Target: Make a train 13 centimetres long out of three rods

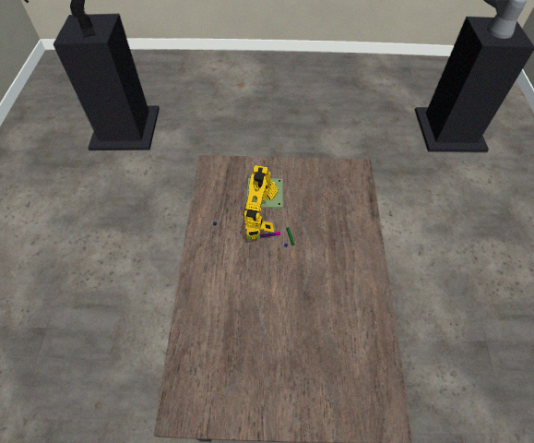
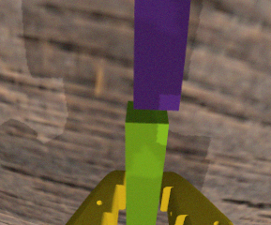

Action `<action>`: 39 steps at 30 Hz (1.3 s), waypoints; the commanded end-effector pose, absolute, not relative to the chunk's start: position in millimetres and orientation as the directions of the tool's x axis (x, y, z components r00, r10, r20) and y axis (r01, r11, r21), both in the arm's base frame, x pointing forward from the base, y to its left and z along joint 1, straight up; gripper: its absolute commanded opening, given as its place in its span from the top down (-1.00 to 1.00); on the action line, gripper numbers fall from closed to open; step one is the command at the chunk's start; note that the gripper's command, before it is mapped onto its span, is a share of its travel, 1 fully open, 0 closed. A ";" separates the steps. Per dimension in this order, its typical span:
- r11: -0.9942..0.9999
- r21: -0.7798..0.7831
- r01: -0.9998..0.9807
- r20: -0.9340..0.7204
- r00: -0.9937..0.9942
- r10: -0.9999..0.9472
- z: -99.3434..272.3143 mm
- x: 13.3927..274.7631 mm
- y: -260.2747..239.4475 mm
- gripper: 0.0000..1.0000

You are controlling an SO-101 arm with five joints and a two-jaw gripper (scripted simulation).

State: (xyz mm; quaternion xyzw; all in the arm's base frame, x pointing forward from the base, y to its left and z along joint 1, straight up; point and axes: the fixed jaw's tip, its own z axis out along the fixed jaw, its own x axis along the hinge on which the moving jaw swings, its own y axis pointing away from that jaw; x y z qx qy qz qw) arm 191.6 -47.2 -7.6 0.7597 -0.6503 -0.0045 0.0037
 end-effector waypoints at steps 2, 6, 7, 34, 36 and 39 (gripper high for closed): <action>-0.163 0.013 -0.987 -0.005 0.163 -0.987 -7.8 190.5 -41.8 1.00; -0.163 0.013 -0.987 -0.005 0.163 -0.987 -7.8 190.5 -41.8 1.00; -0.163 0.013 -0.987 -0.005 0.163 -0.987 -7.8 190.5 -41.8 1.00; -0.163 0.013 -0.987 -0.005 0.163 -0.987 -7.8 190.5 -41.8 0.88; -0.163 0.013 -0.987 -0.005 0.163 -0.987 -7.8 190.5 -41.8 0.88; -0.163 0.013 -0.987 -0.005 0.163 -0.987 -7.8 190.5 -41.8 0.88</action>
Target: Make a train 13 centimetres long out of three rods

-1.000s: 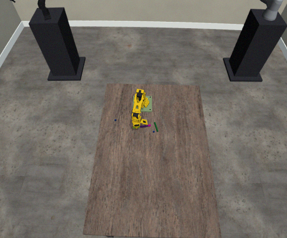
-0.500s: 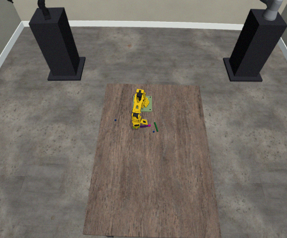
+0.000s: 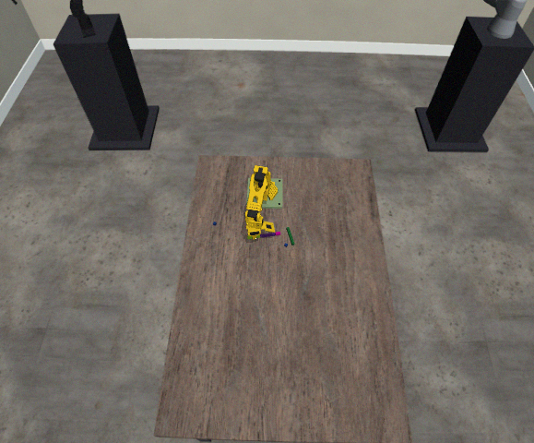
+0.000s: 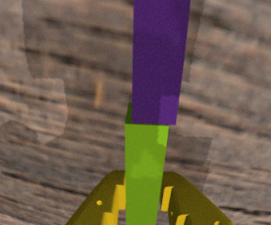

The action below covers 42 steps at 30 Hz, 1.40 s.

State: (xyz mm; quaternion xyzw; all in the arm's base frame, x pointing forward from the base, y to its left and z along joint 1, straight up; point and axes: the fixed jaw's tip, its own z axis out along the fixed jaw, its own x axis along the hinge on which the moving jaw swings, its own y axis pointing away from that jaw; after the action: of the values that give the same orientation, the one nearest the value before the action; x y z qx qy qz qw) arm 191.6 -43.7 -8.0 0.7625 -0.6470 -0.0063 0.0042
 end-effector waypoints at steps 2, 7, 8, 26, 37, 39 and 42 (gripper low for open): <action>-0.163 0.013 -0.987 -0.005 0.163 -0.987 -7.8 190.5 -41.8 0.87; -0.163 0.013 -0.987 -0.005 0.163 -0.987 -7.8 190.5 -41.8 0.82; -0.163 0.013 -0.987 -0.005 0.163 -0.987 -7.8 190.5 -41.8 0.81; -0.163 0.013 -0.987 -0.005 0.163 -0.987 -7.8 190.5 -41.8 0.66; -0.163 0.013 -0.987 -0.005 0.163 -0.987 -6.4 187.1 -42.4 0.65; -0.163 0.013 -0.987 -0.005 0.163 -0.987 -5.7 185.1 -42.7 0.65; -0.163 0.013 -0.987 -0.005 0.163 -0.987 -4.9 183.1 -43.0 0.65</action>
State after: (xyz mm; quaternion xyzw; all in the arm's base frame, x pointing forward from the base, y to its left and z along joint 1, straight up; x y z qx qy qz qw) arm 184.7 -42.2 -6.9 0.7624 -0.6469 -0.0111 0.0068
